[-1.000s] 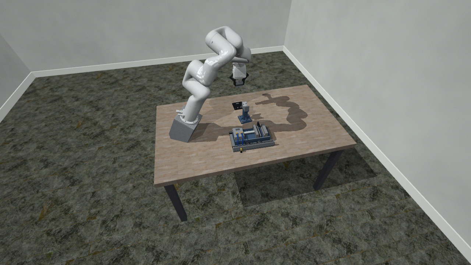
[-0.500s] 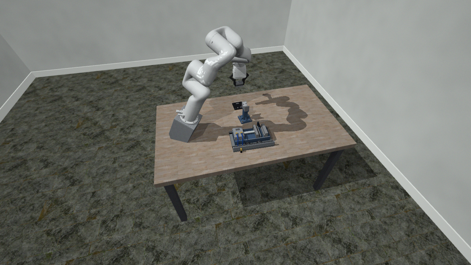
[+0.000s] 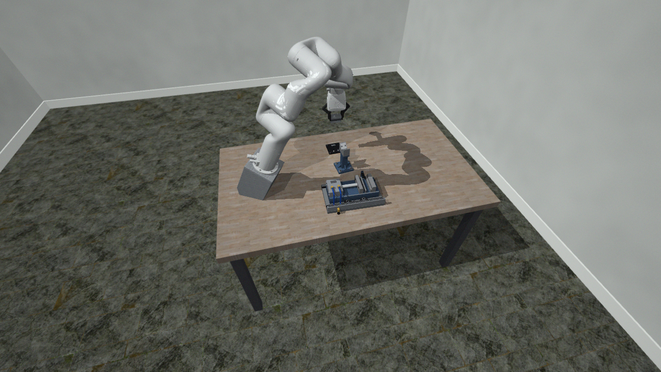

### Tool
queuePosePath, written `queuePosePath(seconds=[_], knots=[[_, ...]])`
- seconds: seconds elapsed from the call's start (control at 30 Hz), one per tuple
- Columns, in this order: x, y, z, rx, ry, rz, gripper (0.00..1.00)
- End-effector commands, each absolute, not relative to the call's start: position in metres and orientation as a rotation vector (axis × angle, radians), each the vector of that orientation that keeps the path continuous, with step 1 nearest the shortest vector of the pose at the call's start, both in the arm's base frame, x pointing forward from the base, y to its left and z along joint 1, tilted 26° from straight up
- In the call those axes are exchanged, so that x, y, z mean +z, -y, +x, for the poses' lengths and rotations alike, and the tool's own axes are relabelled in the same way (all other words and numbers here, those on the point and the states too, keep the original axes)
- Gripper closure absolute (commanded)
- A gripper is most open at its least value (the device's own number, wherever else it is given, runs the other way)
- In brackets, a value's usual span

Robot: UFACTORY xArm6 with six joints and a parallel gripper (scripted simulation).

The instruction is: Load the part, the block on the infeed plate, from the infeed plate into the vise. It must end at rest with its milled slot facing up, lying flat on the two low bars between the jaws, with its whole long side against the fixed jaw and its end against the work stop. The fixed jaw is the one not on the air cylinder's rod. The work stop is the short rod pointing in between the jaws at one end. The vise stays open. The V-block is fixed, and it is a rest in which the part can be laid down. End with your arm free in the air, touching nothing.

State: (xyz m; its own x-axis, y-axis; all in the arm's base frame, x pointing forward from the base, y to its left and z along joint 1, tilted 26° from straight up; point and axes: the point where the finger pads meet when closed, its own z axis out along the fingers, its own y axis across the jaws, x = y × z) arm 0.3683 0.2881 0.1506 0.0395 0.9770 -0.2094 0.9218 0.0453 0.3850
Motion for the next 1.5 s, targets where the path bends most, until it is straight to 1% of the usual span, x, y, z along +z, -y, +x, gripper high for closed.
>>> queuePosePath(seconds=[0.0,0.67,1.47], knots=[[0.153,-0.288,0.369,0.190,-1.893,1.929,1.00],[0.156,-0.279,0.372,0.240,-1.727,2.093,1.00],[0.163,-0.257,0.376,0.350,-1.302,2.418,1.00]])
